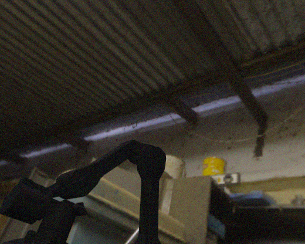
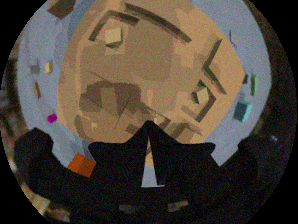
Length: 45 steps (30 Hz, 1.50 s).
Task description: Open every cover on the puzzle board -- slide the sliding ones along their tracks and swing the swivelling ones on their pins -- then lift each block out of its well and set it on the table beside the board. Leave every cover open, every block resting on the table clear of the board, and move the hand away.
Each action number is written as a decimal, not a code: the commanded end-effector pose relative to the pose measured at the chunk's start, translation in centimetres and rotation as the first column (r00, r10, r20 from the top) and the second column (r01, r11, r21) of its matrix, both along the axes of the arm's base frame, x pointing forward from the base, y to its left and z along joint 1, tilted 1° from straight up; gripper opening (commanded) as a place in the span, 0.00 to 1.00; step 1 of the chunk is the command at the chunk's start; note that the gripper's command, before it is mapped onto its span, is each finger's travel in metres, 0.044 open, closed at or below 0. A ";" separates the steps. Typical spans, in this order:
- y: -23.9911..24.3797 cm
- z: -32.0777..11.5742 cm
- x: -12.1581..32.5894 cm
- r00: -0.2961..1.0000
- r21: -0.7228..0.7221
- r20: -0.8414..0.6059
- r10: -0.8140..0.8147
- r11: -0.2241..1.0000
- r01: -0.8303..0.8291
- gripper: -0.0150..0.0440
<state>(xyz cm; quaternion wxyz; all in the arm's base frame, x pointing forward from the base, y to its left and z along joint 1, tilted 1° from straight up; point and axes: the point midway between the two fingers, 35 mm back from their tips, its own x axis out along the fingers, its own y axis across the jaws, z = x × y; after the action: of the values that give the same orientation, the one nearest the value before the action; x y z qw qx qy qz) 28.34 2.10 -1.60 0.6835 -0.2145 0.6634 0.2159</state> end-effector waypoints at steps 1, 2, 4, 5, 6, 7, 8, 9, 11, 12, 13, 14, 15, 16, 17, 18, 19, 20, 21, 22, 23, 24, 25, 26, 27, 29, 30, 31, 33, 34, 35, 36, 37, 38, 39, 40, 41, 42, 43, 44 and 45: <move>0.0 0.0 0.0 1.000 0.000 0.000 0.000 1.000 0.000 0.25; 0.0 0.1 0.0 1.000 0.000 0.000 0.000 1.000 0.000 0.25; 0.0 0.2 0.0 1.000 0.000 -0.001 0.000 1.000 0.000 0.25; 0.0 0.3 0.0 1.000 0.000 -0.002 0.000 1.000 0.000 0.25; 0.0 0.4 0.0 1.000 0.000 -0.002 0.001 1.000 -0.001 0.25; 0.0 0.5 0.0 1.000 0.000 -0.003 0.001 1.000 -0.001 0.25; 0.0 0.6 0.0 1.000 0.000 -0.004 0.002 1.000 -0.002 0.25; -0.1 0.8 0.0 1.000 0.000 -0.005 0.003 1.000 -0.003 0.25; -0.1 1.0 -0.1 1.000 0.000 -0.006 0.004 1.000 -0.004 0.25; -0.1 1.2 -0.1 1.000 0.000 -0.007 0.004 1.000 -0.004 0.25; -0.1 1.3 -0.1 1.000 0.000 -0.008 0.005 1.000 -0.005 0.25; -0.1 0.8 -0.4 1.000 -0.001 -0.018 -0.001 1.000 0.001 0.30; -0.1 1.1 -0.4 1.000 -0.001 -0.017 0.000 1.000 0.000 0.34; -0.1 1.7 -0.3 1.000 -0.001 -0.016 0.000 1.000 0.000 0.39; -0.1 2.4 -0.2 1.000 -0.001 -0.015 0.001 1.000 -0.001 0.43; -0.1 3.1 -0.2 1.000 -0.001 -0.014 0.002 1.000 -0.002 0.48; -0.1 3.8 -0.2 1.000 -0.001 -0.012 0.002 1.000 -0.002 0.50; -0.1 4.6 -0.2 1.000 -0.001 -0.011 0.003 1.000 -0.003 0.50; -0.1 5.3 -0.2 1.000 0.000 -0.010 0.004 1.000 -0.004 0.50; -0.1 5.9 -0.2 1.000 0.000 -0.009 0.005 1.000 -0.005 0.50; -0.1 6.2 -0.2 1.000 0.000 -0.008 0.005 1.000 -0.005 0.50; -0.1 6.4 -0.2 1.000 0.000 -0.008 0.005 1.000 -0.005 0.50; -0.1 6.4 -0.2 1.000 0.000 -0.008 0.005 1.000 -0.005 0.50; -0.1 6.3 -0.2 1.000 0.000 -0.008 0.005 1.000 -0.005 0.50; -0.1 6.2 -0.2 1.000 0.000 -0.008 0.005 1.000 -0.005 0.50; -0.1 5.9 -0.2 1.000 0.000 -0.008 0.005 1.000 -0.005 0.50; -0.1 5.6 -0.2 1.000 0.000 -0.008 0.005 1.000 -0.005 0.50; -0.1 5.3 -0.2 1.000 0.000 -0.008 0.005 1.000 -0.005 0.50; -0.1 4.7 -0.2 1.000 0.000 -0.008 0.005 1.000 -0.005 0.50; -0.1 4.4 -0.2 1.000 0.000 -0.008 0.005 1.000 -0.005 0.50; -0.1 4.1 -0.2 1.000 0.000 -0.008 0.005 1.000 -0.005 0.50; -0.1 3.8 -0.2 1.000 0.000 -0.008 0.005 1.000 -0.005 0.50; -0.1 3.5 -0.2 1.000 0.000 -0.008 0.005 1.000 -0.005 0.50; -0.1 3.2 -0.2 1.000 0.000 -0.008 0.005 1.000 -0.005 0.50; -0.1 3.0 -0.2 1.000 0.000 -0.008 0.005 1.000 -0.005 0.50; -0.1 2.8 -0.2 1.000 0.000 -0.008 0.005 1.000 -0.005 0.50; -0.1 2.8 -0.2 1.000 0.000 -0.008 0.005 1.000 -0.005 0.50; -0.1 2.8 -0.2 1.000 0.000 -0.008 0.005 1.000 -0.005 0.50; -0.1 2.8 -0.2 1.000 0.000 -0.008 0.005 1.000 -0.005 0.50; -0.1 2.8 -0.2 1.000 0.000 -0.008 0.005 1.000 -0.005 0.50; -0.1 2.8 -0.2 1.000 0.000 -0.008 0.005 1.000 -0.005 0.50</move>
<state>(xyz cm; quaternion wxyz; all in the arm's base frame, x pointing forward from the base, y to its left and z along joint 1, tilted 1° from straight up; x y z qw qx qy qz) 28.29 2.01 1.41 0.6821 -0.2144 0.6648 0.2164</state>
